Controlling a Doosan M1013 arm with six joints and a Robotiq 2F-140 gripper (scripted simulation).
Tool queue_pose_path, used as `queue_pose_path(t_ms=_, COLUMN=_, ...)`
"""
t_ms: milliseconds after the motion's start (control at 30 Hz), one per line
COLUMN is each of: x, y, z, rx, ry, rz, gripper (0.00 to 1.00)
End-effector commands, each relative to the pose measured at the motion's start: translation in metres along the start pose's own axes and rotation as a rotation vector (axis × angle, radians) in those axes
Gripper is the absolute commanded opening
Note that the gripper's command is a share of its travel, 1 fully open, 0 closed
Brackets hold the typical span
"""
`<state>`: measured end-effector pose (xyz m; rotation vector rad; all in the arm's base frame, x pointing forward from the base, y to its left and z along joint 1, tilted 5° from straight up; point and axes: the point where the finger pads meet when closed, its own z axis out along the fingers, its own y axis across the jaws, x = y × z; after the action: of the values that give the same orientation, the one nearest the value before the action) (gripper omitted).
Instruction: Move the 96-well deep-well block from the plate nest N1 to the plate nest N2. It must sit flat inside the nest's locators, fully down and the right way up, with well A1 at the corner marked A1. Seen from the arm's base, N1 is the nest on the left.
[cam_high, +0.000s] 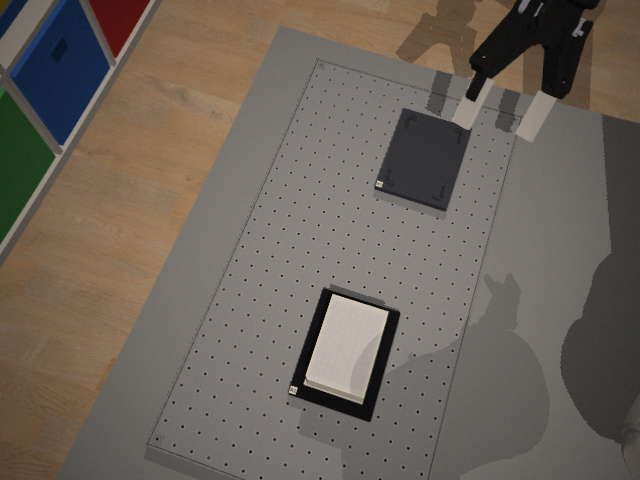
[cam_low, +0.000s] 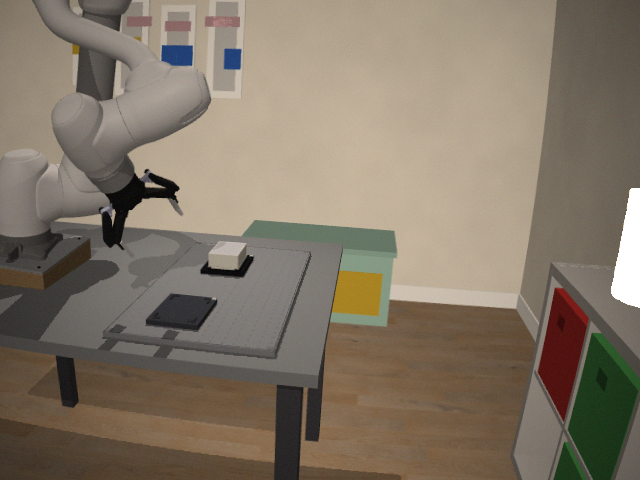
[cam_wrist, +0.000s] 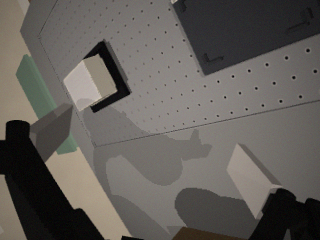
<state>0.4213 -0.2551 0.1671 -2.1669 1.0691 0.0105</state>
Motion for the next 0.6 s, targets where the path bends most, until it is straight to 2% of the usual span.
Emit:
queue_pose_path(t_ms=0, x=0.0, y=-0.0001, z=-0.0001, rx=0.0, ry=0.0, rz=0.0, gripper=1.0)
queue_pose_path(t_ms=533, x=0.0, y=-0.0001, z=-0.0001, rx=0.0, ry=0.0, rz=0.0, gripper=1.0)
queue_pose_path(t_ms=567, x=-0.0005, y=-0.0014, z=0.0047, rx=-0.022, ry=-0.005, rz=0.024, gripper=1.0)
